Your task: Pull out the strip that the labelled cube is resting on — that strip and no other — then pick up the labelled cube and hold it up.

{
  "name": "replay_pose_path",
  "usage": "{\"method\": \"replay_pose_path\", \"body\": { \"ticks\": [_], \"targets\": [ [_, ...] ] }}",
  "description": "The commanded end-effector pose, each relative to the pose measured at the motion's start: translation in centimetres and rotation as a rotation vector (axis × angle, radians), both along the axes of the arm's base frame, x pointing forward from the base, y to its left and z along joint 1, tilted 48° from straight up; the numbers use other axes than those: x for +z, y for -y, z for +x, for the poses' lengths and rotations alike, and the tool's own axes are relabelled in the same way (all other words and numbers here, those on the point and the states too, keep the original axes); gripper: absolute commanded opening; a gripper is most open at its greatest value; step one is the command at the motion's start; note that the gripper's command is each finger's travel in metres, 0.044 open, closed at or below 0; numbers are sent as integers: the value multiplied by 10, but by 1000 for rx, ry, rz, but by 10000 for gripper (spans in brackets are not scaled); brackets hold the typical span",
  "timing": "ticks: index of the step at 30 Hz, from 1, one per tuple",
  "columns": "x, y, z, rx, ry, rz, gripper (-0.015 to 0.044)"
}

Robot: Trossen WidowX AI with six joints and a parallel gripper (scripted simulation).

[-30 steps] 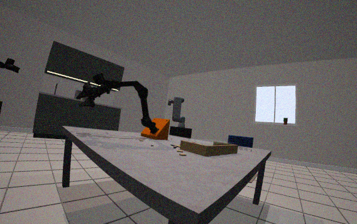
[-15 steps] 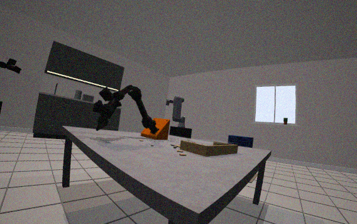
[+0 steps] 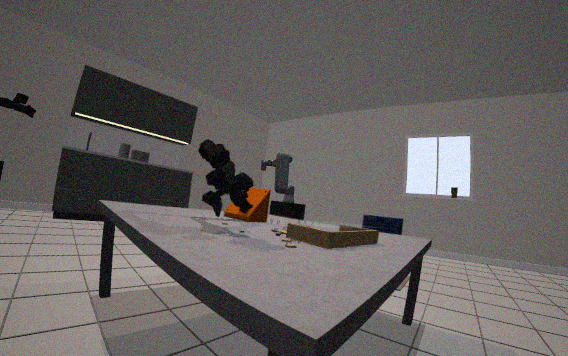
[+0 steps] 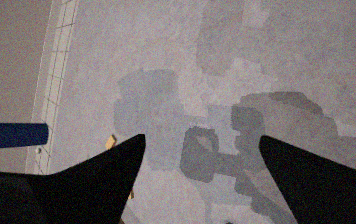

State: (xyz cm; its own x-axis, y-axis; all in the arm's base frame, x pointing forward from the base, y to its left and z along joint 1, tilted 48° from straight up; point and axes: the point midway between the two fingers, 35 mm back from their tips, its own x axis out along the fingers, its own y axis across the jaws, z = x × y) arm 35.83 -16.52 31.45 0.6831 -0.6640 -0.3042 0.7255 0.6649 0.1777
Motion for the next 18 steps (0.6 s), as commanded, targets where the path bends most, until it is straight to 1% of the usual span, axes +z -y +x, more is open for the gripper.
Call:
{"method": "replay_pose_path", "body": {
  "ticks": [1,6,10,14,18],
  "targets": [
    [-38,-59,21,128,-124,-69,400],
    [-79,-123,29,265,-261,-179,400],
    [-110,-176,23,380,-363,-293,400],
    [-140,-227,7,498,-454,-432,400],
    [-168,-274,-20,619,-529,-602,400]
  ]
}}
